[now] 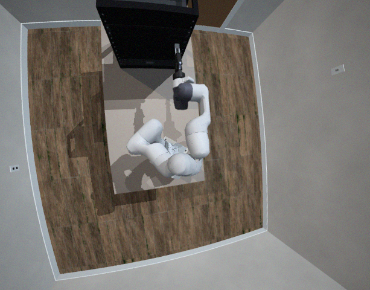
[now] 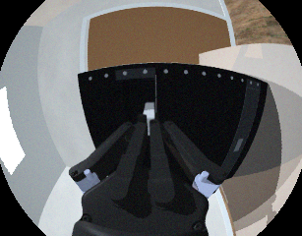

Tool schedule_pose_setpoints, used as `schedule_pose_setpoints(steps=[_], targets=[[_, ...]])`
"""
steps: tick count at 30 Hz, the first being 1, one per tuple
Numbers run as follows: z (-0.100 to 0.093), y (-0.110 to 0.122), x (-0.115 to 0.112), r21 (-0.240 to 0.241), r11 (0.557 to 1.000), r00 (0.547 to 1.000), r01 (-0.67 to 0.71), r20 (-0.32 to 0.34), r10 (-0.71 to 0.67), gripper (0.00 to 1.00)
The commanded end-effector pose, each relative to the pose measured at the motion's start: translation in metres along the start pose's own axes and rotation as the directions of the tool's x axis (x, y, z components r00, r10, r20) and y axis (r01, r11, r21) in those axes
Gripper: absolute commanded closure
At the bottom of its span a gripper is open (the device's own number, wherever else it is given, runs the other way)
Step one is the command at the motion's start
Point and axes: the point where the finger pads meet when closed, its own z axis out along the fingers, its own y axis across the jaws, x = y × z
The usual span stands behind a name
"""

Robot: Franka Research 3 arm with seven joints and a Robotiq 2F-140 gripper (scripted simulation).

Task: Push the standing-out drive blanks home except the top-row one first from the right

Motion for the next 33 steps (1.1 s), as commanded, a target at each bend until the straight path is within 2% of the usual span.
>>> schedule_pose_setpoints(steps=[1,33], targets=[[0.002,-0.002,0.0,0.005,1.0,1.0,0.003,-0.001,-0.003,1.0],[0.022,-0.009,0.002,0.005,1.0,1.0,0.003,-0.001,-0.003,1.0]])
